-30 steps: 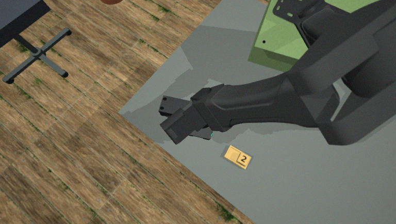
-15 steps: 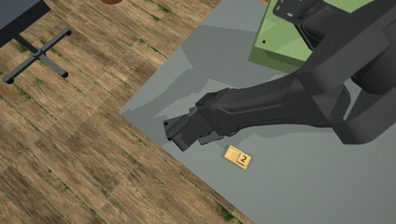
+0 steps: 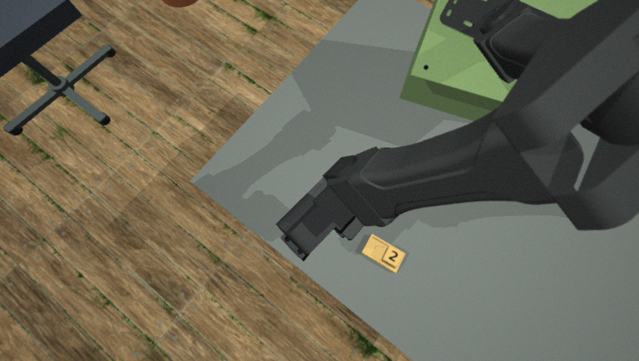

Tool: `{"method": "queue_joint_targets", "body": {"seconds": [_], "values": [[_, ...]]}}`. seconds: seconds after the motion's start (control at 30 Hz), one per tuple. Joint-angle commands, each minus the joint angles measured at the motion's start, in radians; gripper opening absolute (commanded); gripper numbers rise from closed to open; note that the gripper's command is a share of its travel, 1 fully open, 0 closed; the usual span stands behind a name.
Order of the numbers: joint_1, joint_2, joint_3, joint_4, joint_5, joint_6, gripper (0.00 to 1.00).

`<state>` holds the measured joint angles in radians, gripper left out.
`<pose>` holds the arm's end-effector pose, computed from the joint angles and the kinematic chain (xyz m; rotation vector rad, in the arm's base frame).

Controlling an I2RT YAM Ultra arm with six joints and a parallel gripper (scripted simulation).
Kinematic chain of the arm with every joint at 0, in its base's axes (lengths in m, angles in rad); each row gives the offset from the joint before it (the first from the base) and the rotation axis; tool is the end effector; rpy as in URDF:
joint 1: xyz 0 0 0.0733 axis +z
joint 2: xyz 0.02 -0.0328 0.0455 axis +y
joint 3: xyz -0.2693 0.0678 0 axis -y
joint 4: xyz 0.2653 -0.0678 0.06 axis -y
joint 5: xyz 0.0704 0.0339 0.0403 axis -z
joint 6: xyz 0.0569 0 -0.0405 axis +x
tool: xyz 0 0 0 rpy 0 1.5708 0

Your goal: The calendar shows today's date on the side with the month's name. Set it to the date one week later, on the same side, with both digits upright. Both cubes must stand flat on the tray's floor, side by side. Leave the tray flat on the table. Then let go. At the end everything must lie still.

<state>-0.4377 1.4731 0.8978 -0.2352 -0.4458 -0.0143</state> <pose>0.3122 -0.1178 0.2045 0.2787 2.2849 0.3011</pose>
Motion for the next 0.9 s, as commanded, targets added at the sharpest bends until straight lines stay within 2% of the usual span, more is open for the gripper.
{"method": "queue_joint_targets", "body": {"seconds": [0.0,0.73,0.87], "values": [[0.003,-0.016,0.001,0.000,0.012,-0.157,0.27],[0.008,-0.014,0.001,0.004,0.015,-0.194,0.27],[0.017,0.008,0.002,0.027,0.022,-0.202,0.27]]}}
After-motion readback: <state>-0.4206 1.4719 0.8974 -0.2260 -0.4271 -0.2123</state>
